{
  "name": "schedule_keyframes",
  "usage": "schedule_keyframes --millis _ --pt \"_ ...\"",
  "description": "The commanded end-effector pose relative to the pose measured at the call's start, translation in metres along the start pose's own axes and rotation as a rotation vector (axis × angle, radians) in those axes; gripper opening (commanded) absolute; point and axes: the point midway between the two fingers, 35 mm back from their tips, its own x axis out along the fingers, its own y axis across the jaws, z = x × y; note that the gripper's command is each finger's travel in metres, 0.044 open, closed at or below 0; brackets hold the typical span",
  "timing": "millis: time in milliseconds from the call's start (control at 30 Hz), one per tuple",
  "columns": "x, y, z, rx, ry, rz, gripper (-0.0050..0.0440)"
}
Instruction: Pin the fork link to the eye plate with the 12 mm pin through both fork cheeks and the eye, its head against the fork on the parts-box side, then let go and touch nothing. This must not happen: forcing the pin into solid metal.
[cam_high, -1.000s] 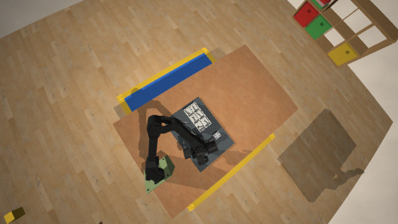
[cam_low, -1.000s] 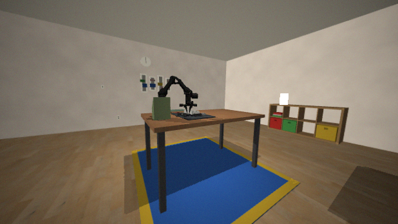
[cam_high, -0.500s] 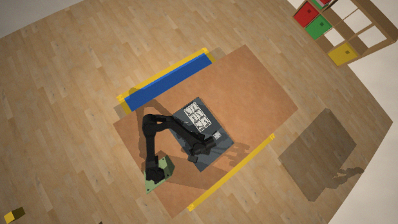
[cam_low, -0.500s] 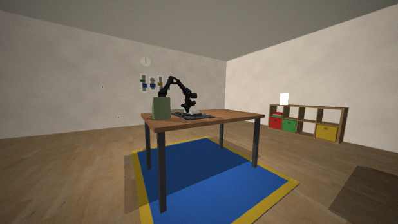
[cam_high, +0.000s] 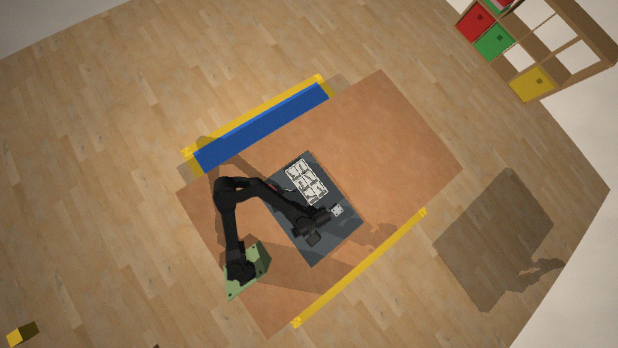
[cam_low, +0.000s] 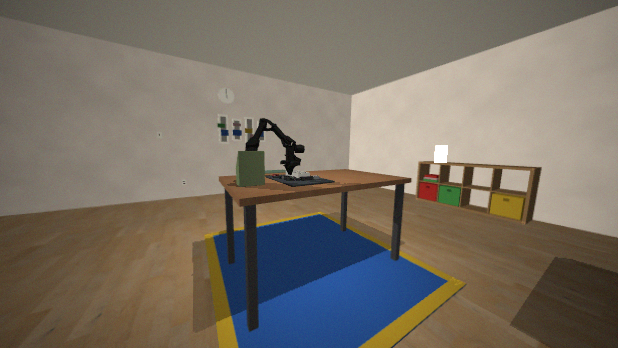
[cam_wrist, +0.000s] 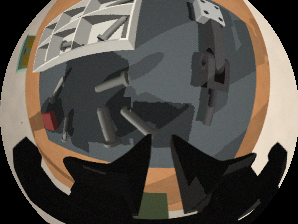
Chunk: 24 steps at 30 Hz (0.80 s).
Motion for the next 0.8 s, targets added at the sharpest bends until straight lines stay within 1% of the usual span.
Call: schedule_keyframes --millis 0,67,333,600,767 --pt "0.0 0.004 -0.001 -0.119 0.0 0.003 0.0095" --pt "0.0 0.008 -0.001 -0.322 0.0 0.003 0.0095" --pt "0.0 0.018 -0.002 -0.857 -0.002 0.005 0.0095" --pt "0.0 0.018 -0.002 -0.874 -0.002 0.005 0.0095" --pt "0.014 0.018 -0.001 -0.874 -0.002 0.005 0.0095"
